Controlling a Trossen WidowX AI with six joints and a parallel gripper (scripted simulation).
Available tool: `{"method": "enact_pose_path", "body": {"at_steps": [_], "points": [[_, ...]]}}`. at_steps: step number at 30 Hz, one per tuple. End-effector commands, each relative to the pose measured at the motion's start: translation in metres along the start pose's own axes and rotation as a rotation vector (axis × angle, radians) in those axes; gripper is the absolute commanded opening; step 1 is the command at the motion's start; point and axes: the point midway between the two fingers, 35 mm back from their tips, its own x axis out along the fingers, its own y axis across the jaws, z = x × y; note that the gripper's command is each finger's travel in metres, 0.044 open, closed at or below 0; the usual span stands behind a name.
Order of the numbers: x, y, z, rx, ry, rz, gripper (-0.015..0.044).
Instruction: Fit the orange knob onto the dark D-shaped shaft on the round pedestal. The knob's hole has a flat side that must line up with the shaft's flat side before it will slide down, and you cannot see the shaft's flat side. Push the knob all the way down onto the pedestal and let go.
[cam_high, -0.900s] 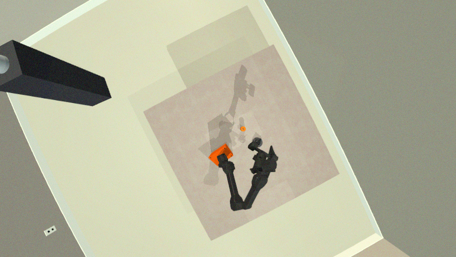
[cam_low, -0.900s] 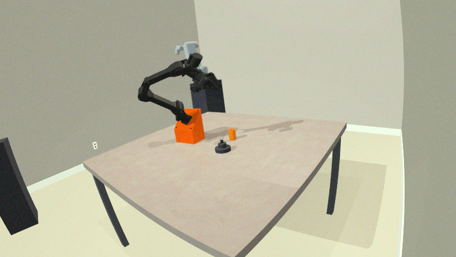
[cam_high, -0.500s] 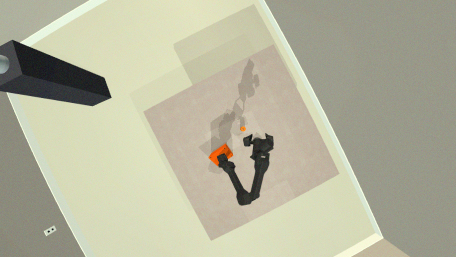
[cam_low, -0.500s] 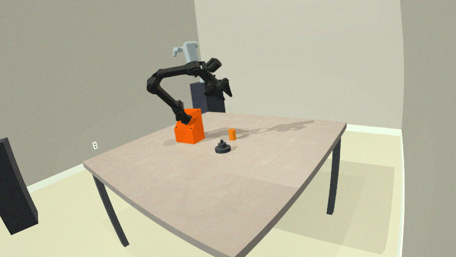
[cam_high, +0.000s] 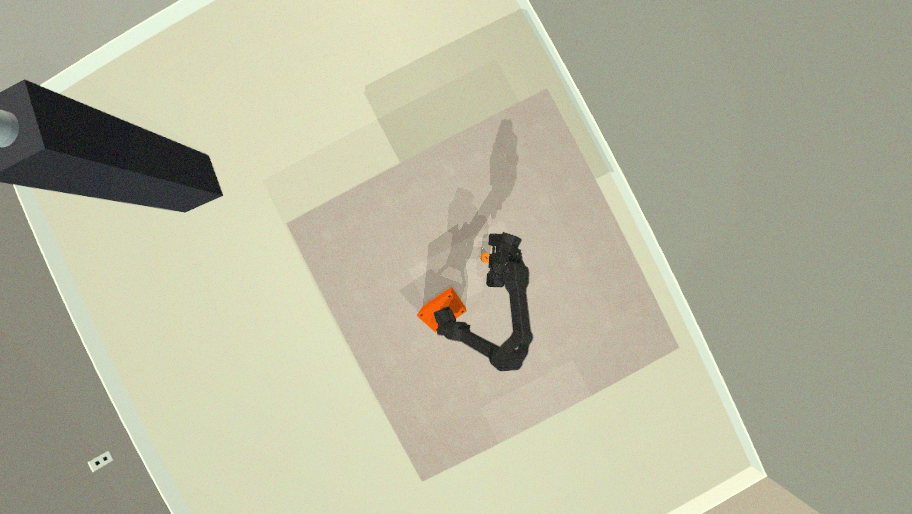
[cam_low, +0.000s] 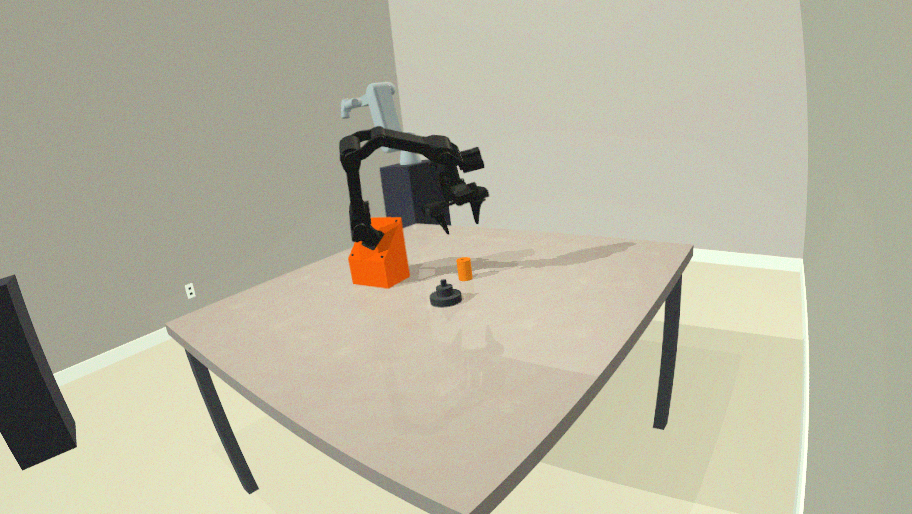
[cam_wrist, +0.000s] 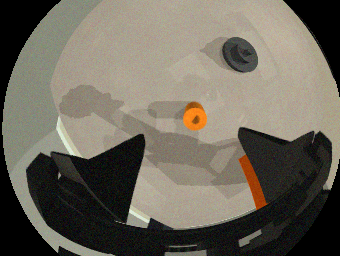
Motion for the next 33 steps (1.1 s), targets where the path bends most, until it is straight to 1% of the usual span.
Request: {"method": "enact_pose_path", "body": {"at_steps": [1,8,9,12,16,19,33], "points": [[0.028,0.001,-0.014,-0.392,0.039,-0.130,0.0440],[0.028,-0.001,-0.016,-0.392,0.039,-0.130,0.0440],[0.031,-0.001,-0.016,-0.392,0.039,-0.130,0.0440],[0.060,-0.005,-0.016,-0.392,0.038,-0.131,0.0440],[0.064,-0.006,-0.016,-0.392,0.038,-0.131,0.0440],[0.076,-0.009,-0.017,-0.392,0.037,-0.132,0.0440],[0.097,-0.010,-0.017,-0.393,0.037,-0.131,0.0440]]}}
